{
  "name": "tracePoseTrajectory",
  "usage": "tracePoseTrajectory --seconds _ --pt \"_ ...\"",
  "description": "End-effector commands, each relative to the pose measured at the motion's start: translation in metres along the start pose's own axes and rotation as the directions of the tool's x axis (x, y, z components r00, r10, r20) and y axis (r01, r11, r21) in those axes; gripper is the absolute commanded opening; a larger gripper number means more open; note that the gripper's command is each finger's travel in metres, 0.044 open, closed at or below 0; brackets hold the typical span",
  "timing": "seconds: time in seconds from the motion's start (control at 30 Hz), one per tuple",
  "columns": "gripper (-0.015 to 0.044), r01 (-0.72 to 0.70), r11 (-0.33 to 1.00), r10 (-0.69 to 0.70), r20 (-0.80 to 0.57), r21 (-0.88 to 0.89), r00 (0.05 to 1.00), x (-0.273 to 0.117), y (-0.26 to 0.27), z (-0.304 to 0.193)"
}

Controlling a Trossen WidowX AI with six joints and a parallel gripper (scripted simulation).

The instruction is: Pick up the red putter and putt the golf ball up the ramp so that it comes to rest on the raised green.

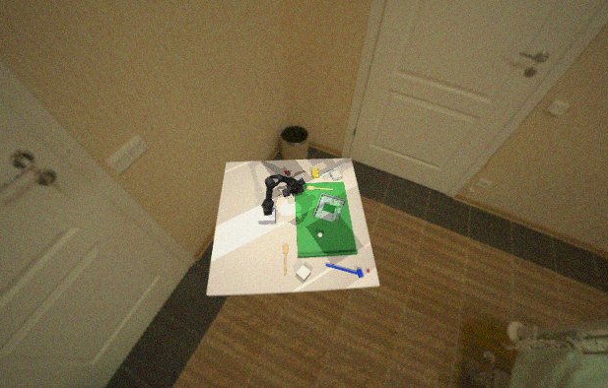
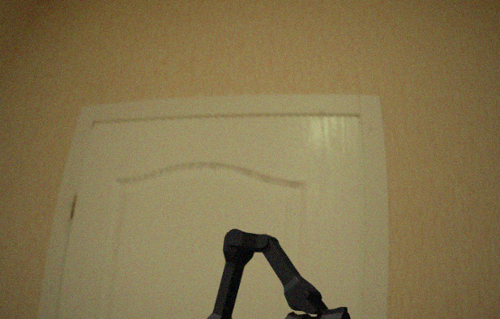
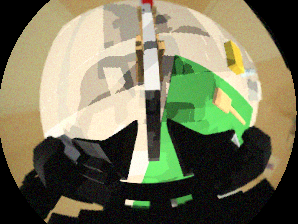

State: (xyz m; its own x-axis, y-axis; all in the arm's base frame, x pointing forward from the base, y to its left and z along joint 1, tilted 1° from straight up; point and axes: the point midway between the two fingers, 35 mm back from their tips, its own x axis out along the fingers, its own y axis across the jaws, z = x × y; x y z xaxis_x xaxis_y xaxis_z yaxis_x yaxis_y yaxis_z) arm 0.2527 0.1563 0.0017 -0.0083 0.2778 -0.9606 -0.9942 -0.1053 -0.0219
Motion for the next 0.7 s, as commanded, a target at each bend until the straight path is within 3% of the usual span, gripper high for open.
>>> tracePoseTrajectory --seconds 0.0,0.1,0.3,0.67 --pt "0.0125 0.001 1.0 -0.001 0.0 0.0 1.0 -0.001 0.0 0.0" --pt "0.0046 0.001 1.0 -0.001 0.0 0.0 1.0 -0.001 0.0 0.0" --pt "0.0006 0.001 1.0 -0.001 0.0 0.0 1.0 -0.001 0.0 0.0" --pt "0.0 0.001 1.0 -0.001 0.0 0.0 1.0 -0.053 -0.005 0.016"
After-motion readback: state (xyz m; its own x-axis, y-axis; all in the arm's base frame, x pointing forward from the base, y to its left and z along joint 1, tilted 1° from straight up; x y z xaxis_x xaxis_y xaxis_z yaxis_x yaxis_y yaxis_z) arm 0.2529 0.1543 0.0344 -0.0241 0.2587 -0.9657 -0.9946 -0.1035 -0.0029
